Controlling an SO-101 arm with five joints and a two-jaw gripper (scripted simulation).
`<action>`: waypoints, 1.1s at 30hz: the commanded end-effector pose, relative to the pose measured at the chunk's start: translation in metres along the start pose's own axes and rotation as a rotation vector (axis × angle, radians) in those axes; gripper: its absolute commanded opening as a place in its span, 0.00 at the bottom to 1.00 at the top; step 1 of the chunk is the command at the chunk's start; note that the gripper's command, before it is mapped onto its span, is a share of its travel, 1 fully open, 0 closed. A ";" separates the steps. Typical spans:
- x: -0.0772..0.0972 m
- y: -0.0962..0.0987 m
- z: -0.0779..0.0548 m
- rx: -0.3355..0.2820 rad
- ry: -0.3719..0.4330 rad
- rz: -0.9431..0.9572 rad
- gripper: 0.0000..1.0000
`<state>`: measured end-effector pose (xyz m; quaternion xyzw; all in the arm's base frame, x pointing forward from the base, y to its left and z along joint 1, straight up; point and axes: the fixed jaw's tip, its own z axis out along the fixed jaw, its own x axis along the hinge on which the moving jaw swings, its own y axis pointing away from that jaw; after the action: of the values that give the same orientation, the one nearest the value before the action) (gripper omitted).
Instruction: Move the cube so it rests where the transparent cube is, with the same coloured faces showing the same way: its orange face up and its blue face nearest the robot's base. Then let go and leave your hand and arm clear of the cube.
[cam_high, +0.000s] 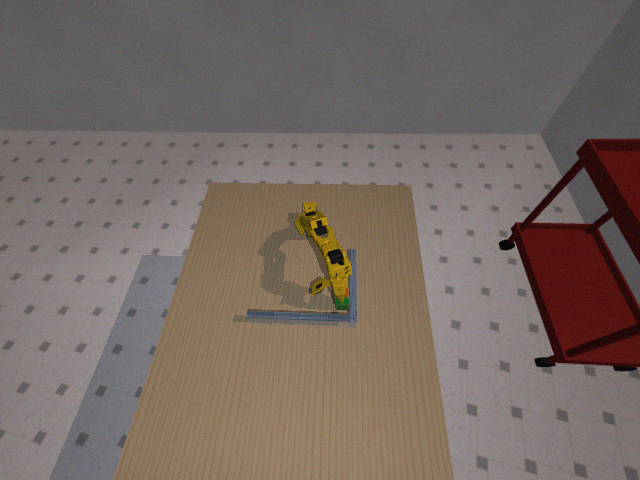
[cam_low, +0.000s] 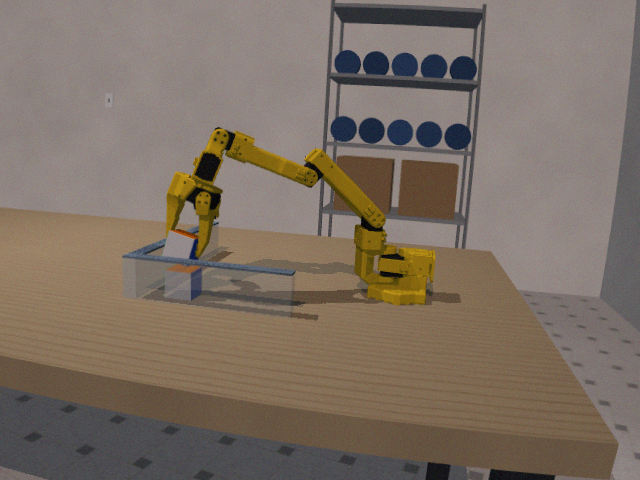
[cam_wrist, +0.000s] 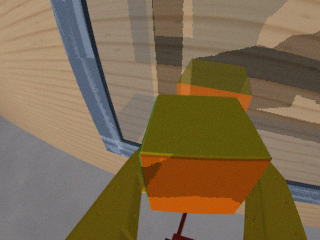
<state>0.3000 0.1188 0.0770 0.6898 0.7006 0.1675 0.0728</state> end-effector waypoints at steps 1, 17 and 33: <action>0.006 0.012 -0.020 -0.090 0.037 -0.004 0.22; 0.008 0.018 -0.022 -0.133 0.054 -0.004 0.22; 0.009 0.020 -0.020 -0.153 0.062 -0.004 0.22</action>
<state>0.3097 0.1224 0.0811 0.6853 0.6954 0.1981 0.0867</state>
